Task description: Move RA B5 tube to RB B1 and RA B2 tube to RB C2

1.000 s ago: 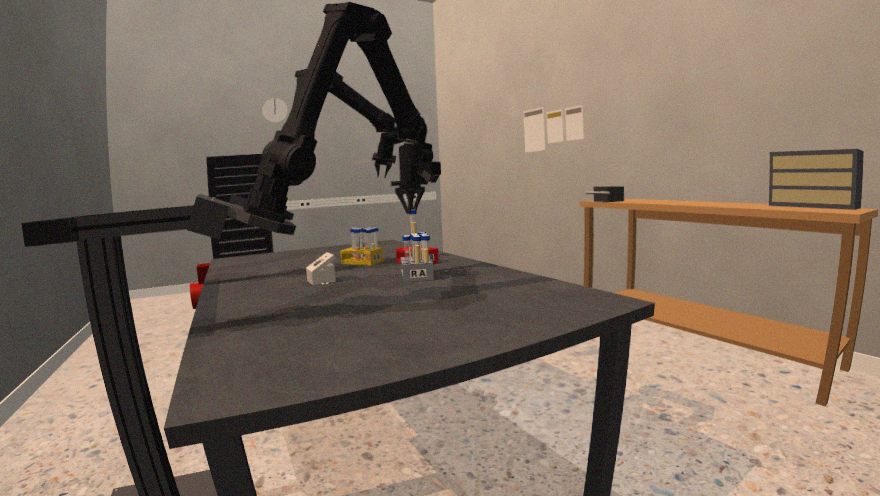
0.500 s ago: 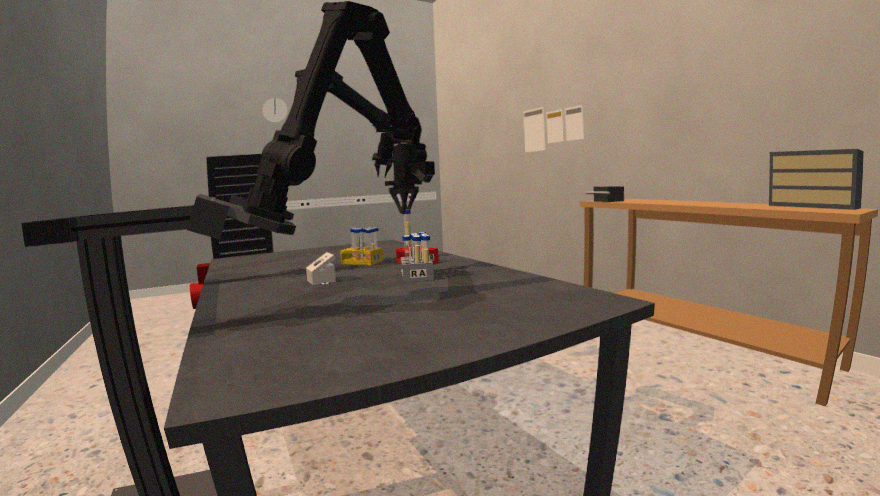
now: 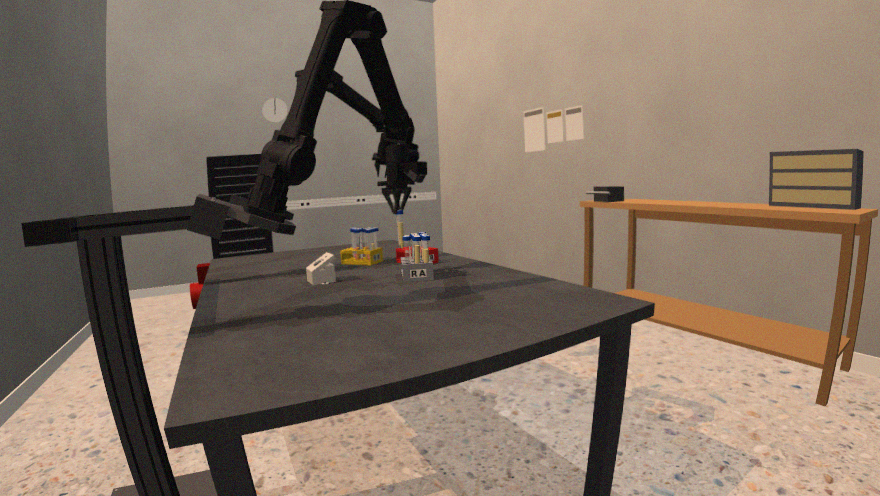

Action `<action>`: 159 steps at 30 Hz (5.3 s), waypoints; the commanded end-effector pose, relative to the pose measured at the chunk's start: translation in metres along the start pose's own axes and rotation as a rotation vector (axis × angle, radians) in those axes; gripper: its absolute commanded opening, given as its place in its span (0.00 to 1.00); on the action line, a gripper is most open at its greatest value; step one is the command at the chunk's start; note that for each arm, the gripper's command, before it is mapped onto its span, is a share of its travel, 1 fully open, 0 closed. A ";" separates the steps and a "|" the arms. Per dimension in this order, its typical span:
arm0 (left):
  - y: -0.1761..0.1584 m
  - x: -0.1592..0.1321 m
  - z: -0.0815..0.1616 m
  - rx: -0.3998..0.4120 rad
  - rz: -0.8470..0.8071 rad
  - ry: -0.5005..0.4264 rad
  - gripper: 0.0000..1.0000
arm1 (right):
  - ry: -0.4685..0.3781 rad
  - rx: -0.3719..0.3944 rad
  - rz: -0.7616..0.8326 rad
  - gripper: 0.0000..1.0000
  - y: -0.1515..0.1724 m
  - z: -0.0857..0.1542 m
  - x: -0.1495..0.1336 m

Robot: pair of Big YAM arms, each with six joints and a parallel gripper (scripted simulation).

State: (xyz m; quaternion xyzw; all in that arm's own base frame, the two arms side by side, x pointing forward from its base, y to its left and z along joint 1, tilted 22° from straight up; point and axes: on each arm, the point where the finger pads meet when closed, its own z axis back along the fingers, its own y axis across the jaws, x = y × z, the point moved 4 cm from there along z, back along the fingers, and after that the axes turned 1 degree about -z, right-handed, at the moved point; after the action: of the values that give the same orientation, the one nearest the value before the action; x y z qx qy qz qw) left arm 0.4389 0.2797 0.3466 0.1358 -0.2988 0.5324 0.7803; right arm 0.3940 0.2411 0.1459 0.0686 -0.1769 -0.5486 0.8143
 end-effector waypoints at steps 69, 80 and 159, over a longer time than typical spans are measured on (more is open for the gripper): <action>-0.004 0.014 0.013 -0.021 0.013 -0.031 0.30 | 0.009 0.049 0.352 0.00 0.089 0.022 -0.100; -0.004 0.014 0.013 -0.021 0.013 -0.031 0.30 | 0.005 0.031 0.648 0.00 0.084 0.011 -0.115; -0.004 0.014 0.013 -0.021 0.013 -0.031 0.30 | 0.001 0.039 0.622 0.00 0.180 0.021 -0.137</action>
State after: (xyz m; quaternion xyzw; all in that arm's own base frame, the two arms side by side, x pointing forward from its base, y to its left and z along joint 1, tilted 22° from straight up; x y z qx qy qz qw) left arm 0.4389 0.2797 0.3466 0.1358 -0.2988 0.5324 0.7803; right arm 0.4911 0.4292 0.1694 0.0099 -0.1908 -0.2701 0.9437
